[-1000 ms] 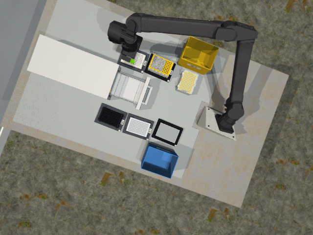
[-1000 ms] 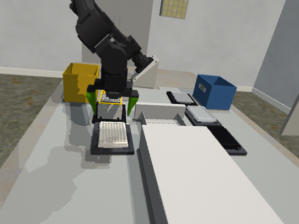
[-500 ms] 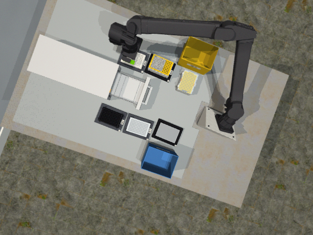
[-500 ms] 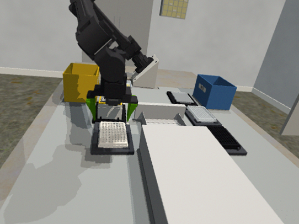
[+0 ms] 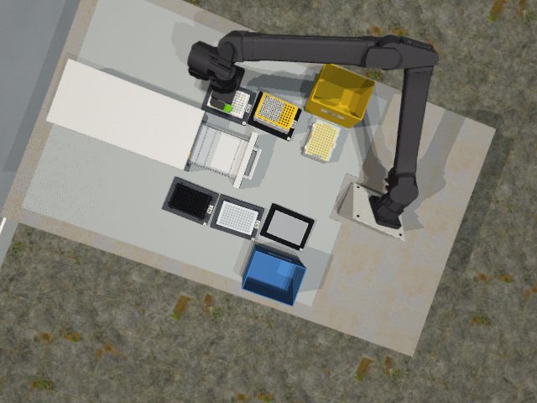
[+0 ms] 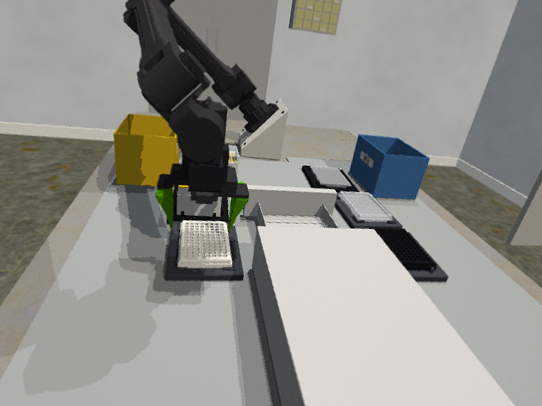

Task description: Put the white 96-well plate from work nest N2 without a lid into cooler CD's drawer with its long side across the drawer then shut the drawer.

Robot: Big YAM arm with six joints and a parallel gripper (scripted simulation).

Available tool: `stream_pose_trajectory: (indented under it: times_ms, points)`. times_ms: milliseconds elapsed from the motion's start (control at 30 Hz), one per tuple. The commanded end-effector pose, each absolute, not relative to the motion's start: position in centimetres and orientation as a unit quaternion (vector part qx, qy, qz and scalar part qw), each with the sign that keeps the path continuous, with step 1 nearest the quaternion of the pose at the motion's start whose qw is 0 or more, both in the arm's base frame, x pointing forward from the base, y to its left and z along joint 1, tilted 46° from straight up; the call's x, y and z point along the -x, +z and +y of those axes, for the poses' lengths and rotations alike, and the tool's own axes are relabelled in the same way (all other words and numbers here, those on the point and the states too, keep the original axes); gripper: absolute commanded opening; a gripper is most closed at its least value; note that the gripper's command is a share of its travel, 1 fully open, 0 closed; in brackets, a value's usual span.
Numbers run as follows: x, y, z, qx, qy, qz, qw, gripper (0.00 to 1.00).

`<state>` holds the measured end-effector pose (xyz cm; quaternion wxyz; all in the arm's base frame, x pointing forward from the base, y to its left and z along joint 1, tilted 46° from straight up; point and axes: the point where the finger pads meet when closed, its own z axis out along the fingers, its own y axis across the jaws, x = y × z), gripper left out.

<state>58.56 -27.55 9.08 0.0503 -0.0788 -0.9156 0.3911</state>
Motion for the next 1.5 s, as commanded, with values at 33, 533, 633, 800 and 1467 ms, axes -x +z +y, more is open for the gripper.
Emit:
stream_pose_trajectory:
  times_ms: [33, 533, 633, 800, 1467]
  points:
    - [-58.32, 7.20, -28.62, 0.075, 0.390, -0.916, 0.061, 1.00]
    - [-58.57, 7.37, -28.86, 0.077, 0.391, -0.915, 0.058, 1.00]
    - [-58.57, 7.37, -28.86, 0.077, 0.391, -0.915, 0.058, 1.00]
    - [-58.57, 7.37, -28.86, 0.077, 0.391, -0.915, 0.058, 1.00]
    - [-58.57, 7.37, -28.86, 0.077, 0.391, -0.915, 0.058, 1.00]
